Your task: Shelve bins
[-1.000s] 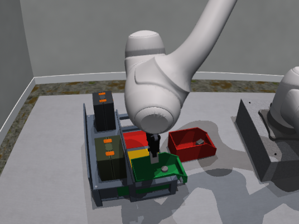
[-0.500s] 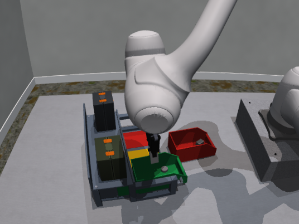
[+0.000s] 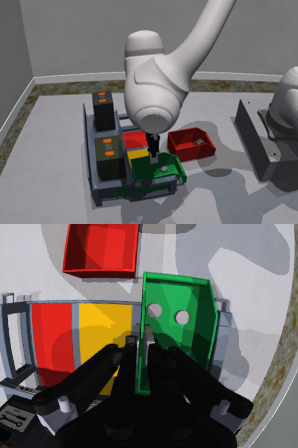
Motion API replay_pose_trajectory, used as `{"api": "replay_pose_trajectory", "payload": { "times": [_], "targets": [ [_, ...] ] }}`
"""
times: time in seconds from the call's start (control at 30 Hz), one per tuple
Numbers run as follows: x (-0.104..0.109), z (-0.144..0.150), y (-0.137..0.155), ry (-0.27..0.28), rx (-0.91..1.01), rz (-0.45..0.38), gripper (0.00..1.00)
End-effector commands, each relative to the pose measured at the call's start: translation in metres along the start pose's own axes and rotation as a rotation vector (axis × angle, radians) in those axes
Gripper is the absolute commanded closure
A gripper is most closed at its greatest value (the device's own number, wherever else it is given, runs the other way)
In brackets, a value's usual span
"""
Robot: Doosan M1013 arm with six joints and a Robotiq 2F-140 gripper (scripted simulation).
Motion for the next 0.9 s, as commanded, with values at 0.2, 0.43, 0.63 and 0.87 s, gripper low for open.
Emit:
{"api": "replay_pose_trajectory", "payload": {
  "times": [0.2, 0.43, 0.63, 0.87],
  "targets": [
    [0.0001, 0.0000, 0.0000, 0.000, 0.000, 0.000, 0.85],
    [0.0001, 0.0000, 0.0000, 0.000, 0.000, 0.000, 0.85],
    [0.0005, 0.0000, 0.0000, 0.000, 0.000, 0.000, 0.85],
    [0.0024, 0.0001, -0.0002, 0.000, 0.000, 0.000, 0.85]
  ]
}}
Point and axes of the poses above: the point where the finger pads meet when closed, its own x axis back along the fingers, its own z axis across the jaws, y = z × x, the point moved 7 cm from there along x, back along the fingers, and after that the axes turned 6 degrees about x, right-handed, at the moved point
